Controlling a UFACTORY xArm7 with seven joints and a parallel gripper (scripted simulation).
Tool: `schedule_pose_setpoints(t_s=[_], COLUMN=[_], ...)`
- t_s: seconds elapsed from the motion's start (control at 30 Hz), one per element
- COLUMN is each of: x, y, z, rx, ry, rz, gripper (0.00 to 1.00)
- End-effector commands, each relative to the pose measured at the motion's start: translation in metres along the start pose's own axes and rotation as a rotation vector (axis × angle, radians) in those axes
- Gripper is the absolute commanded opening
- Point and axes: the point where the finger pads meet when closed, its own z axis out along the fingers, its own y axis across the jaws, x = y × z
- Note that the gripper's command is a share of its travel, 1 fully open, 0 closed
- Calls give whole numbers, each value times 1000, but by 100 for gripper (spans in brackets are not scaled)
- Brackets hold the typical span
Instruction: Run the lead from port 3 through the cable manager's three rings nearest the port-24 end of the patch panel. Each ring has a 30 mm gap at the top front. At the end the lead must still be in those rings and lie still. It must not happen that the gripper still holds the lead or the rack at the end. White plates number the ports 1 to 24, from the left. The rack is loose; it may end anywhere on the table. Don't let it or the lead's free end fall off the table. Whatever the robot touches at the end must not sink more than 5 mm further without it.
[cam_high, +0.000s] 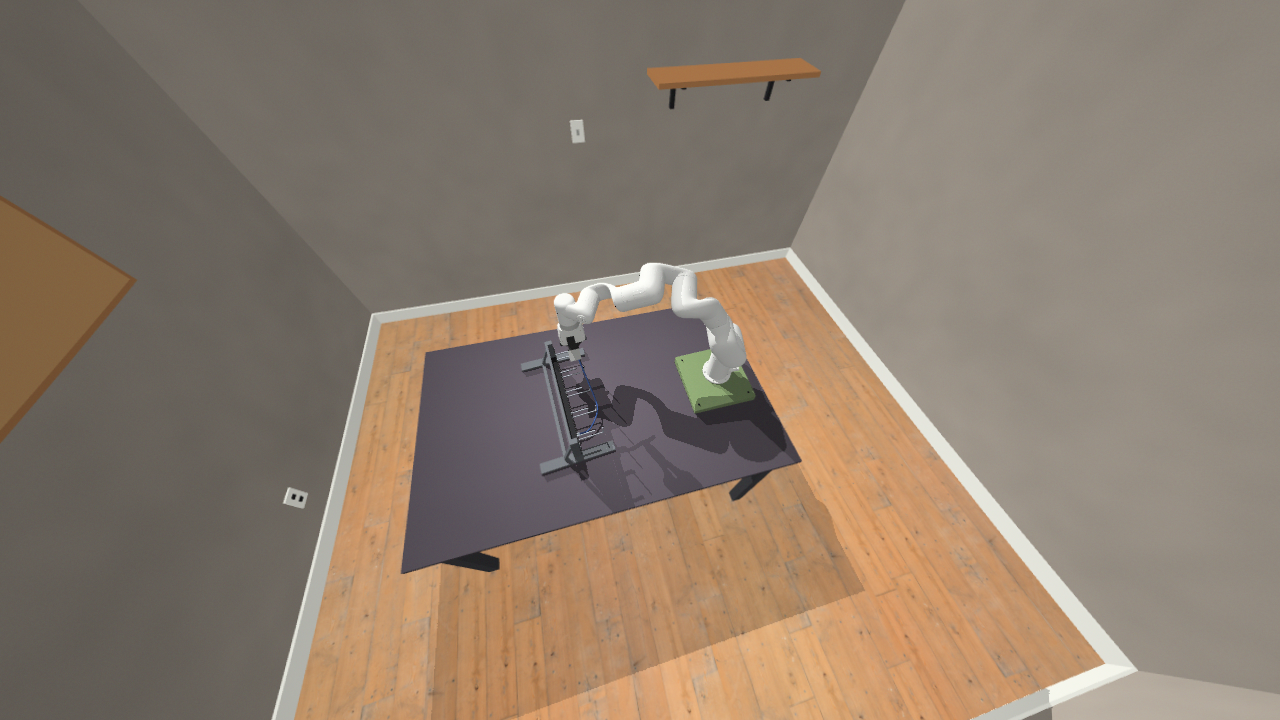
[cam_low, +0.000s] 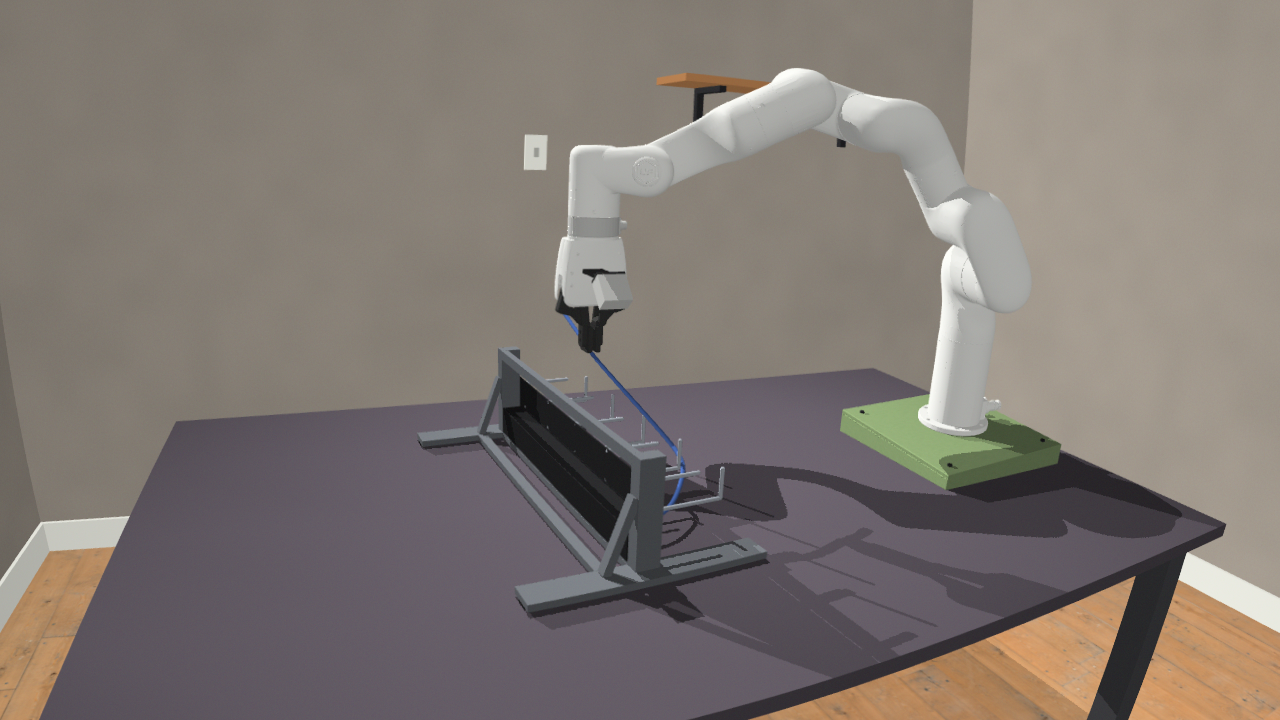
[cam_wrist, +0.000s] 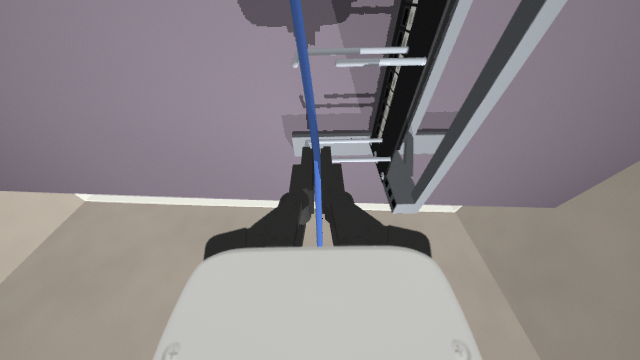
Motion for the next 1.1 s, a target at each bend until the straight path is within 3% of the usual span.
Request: schedule_pose_setpoints(t_s=[0.0, 1.07], x=[1, 1], y=[1, 2], z=[4, 57], rx=[-4, -4], ry=[0, 0], rz=[-2, -2], gripper=[0, 0])
